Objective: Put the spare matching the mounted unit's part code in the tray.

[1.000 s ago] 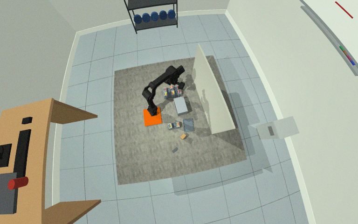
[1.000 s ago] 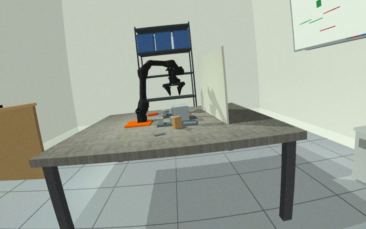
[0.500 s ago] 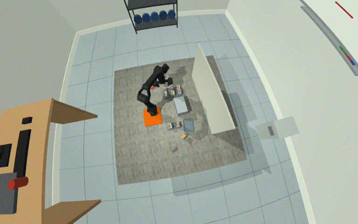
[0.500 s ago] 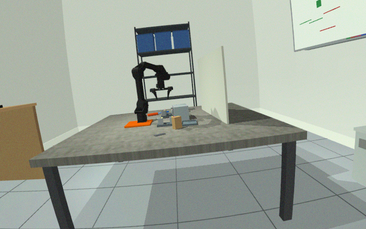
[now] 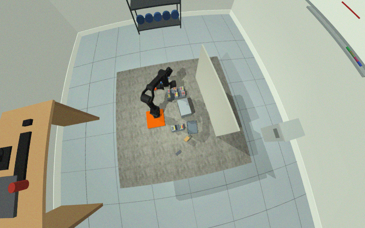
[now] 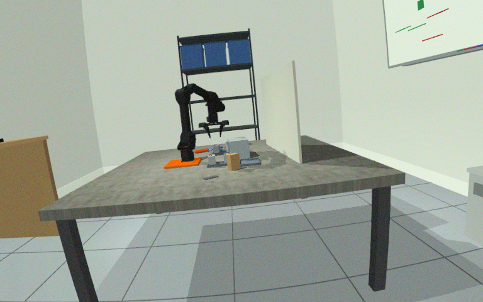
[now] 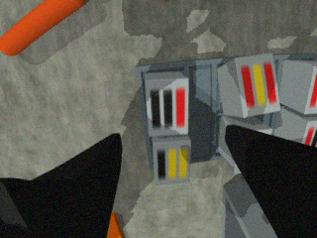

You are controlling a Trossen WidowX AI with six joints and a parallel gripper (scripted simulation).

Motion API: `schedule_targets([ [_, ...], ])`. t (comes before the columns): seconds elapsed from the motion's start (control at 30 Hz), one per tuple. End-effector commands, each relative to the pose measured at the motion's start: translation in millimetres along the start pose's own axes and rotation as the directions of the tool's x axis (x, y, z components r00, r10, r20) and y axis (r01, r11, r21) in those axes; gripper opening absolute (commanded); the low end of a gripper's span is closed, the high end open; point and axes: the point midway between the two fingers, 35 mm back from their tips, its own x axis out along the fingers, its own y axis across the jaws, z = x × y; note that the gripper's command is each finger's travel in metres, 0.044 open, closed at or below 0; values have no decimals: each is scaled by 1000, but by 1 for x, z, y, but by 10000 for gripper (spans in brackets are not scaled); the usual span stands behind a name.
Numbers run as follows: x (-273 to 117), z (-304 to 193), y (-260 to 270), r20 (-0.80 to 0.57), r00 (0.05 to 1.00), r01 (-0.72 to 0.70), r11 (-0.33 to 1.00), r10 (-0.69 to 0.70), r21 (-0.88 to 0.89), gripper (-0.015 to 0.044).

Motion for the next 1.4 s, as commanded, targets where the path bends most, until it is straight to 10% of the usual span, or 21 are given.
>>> schedule_targets([
  [0.0,2,3,-1,0,1000,4,1000,-4,2,300],
  [1.37,67,4,-2,0,1000,4,1000,-4,2,300],
])
